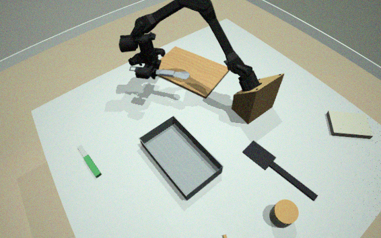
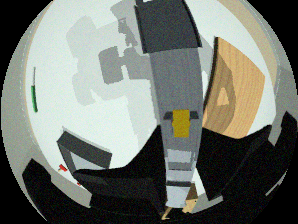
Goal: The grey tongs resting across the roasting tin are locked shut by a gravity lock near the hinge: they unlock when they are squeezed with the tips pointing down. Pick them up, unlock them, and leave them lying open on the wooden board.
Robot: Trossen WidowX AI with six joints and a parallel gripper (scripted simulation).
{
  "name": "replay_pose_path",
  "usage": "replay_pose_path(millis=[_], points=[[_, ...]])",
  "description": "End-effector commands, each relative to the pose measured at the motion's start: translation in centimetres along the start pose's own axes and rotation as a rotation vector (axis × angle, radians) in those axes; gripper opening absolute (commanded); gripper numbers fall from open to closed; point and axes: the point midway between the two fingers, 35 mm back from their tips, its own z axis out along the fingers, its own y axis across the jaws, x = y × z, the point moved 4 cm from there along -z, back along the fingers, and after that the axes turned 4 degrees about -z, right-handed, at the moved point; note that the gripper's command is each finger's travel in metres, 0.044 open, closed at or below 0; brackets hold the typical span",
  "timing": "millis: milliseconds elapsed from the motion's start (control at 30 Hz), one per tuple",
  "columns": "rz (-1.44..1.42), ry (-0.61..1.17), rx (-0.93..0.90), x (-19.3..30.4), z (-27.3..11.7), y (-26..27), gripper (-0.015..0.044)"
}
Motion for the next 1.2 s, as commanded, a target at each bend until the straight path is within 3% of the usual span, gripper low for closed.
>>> replay_pose_path(millis=[0,1167], points=[[0.027,0.003,-0.011,0.2,0.0,-2.1,-0.015],[0.272,-0.092,0.045,5.2,-3.5,-19.3,-0.015]])
